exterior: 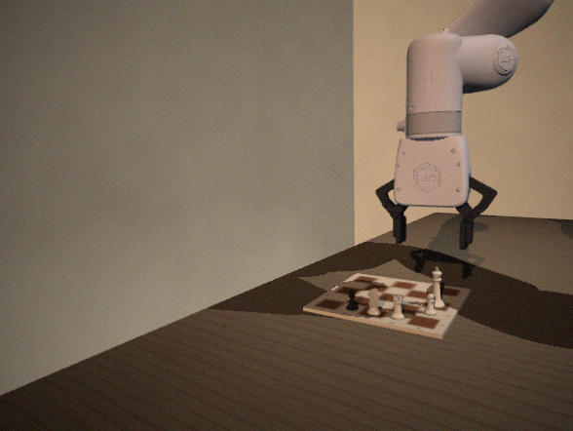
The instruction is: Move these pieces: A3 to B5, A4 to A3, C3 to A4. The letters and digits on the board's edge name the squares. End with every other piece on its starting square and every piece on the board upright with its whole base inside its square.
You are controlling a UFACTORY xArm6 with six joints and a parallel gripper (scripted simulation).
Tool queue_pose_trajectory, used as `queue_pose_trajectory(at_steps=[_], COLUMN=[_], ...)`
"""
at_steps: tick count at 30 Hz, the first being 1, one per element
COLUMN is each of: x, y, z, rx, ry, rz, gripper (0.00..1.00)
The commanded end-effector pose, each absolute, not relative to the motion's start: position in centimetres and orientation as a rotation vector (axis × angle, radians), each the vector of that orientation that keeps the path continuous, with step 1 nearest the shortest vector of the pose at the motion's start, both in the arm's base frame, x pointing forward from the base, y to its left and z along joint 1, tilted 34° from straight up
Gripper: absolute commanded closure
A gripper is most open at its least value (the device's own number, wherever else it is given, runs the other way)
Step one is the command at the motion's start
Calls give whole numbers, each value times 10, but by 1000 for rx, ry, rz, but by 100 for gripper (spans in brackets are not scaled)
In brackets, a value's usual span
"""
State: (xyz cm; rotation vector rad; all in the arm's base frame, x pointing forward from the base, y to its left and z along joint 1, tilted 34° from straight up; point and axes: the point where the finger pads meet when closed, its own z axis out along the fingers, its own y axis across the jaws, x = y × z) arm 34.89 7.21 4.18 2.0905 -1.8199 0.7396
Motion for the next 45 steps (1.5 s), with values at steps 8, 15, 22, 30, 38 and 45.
queue_pose_trajectory(at_steps=[8,15,22,30,38,45], x=[348,342,336,335,335,335], y=[79,93,108,112,112,112], z=[52,74,99,106,106,106], rx=[2093,2093,2093,2093,2093,2093], ry=[-1822,-1822,-1822,-1822,-1822,-1822], rz=[742,742,742,742,742,742], gripper=[0,0,0,0,0,0])
